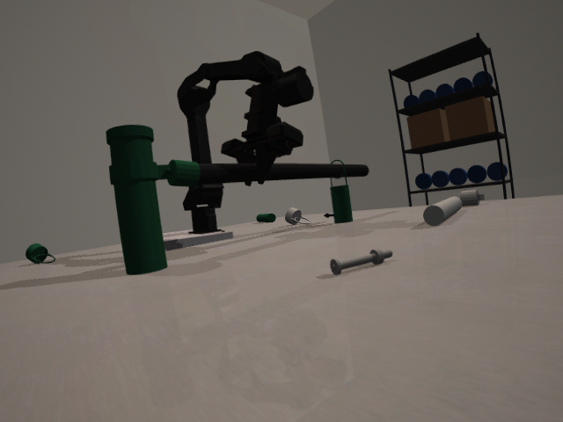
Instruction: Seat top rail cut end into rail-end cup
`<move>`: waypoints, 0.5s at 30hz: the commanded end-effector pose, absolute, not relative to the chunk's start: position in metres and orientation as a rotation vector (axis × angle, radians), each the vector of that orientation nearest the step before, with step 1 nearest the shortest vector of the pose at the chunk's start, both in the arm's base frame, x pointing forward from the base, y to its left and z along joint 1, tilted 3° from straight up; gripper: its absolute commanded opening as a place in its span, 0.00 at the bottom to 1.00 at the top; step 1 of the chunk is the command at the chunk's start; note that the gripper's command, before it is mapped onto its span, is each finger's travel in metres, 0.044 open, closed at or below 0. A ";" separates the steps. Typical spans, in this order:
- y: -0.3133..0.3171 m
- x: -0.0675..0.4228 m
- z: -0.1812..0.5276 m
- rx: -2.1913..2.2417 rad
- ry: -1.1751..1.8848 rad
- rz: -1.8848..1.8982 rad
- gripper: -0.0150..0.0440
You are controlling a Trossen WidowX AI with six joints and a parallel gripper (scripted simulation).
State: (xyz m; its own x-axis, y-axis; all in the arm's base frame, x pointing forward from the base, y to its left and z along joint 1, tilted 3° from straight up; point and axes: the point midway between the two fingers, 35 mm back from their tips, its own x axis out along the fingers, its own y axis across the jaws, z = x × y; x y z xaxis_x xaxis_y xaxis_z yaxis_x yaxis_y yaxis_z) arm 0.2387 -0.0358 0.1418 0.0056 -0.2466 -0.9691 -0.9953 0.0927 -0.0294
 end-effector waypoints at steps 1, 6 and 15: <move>-0.037 0.240 0.145 -1.335 1.422 0.989 0.25; -0.038 0.240 0.146 -1.336 1.423 0.989 0.25; -0.039 0.240 0.148 -1.337 1.424 0.988 0.25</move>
